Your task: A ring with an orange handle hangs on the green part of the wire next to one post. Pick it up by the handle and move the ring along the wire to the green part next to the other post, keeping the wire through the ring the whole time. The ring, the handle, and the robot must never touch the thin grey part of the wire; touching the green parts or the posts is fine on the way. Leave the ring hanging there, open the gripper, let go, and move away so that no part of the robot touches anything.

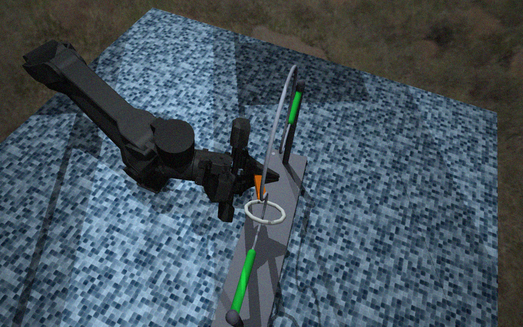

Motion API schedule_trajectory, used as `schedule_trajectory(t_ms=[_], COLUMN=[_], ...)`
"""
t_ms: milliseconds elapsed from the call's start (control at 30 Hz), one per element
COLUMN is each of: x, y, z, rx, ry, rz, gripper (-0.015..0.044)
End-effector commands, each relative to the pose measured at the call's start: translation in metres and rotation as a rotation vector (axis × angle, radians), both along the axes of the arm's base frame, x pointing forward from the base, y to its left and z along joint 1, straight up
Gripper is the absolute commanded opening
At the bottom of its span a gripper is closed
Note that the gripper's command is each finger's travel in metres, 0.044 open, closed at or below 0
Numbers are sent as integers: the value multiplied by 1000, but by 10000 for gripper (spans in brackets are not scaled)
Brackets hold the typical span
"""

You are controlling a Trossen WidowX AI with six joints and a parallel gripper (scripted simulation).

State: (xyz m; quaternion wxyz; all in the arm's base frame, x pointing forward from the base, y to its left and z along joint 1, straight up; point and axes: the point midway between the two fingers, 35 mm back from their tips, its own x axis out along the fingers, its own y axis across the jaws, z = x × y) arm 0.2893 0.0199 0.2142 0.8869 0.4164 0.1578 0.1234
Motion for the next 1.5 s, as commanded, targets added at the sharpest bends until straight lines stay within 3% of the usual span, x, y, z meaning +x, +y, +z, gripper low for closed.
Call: schedule_trajectory(t_ms=[0,700,1467], x=[-7,-31,-34], y=[5,15,23], z=[14,57,103], rx=[56,318,611], ry=[22,152,174], rz=[35,198,219], gripper=[-150,-150,-150])
